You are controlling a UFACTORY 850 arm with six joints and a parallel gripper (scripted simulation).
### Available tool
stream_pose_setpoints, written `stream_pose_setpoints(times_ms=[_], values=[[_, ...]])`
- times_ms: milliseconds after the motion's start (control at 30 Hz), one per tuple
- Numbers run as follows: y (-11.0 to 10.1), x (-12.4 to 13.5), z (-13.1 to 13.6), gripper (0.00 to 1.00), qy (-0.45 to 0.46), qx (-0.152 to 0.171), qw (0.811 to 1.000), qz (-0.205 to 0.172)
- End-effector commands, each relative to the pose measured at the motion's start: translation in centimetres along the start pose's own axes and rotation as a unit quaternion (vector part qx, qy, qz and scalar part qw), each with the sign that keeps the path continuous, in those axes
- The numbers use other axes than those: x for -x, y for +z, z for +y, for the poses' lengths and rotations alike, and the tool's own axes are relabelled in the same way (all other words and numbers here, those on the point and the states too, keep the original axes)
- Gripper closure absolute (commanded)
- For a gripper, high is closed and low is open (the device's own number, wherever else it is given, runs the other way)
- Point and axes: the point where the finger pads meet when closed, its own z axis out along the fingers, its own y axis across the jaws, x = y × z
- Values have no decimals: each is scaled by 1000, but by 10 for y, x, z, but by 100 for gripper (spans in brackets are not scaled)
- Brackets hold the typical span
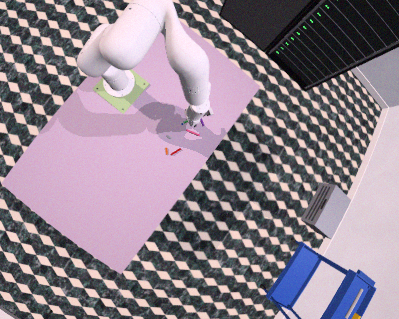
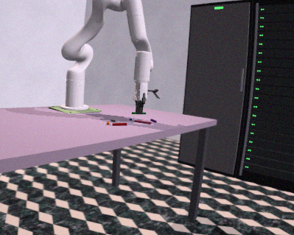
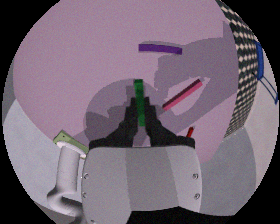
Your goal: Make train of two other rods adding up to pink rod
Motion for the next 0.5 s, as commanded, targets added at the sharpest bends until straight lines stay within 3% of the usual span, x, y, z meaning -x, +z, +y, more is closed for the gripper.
stream_pose_setpoints(times_ms=[0, 467], values=[[10, -1, 1, 96, 0, 1, 1000, 0], [22, -1, 1, 96, 0, 1, 1000, 0]])
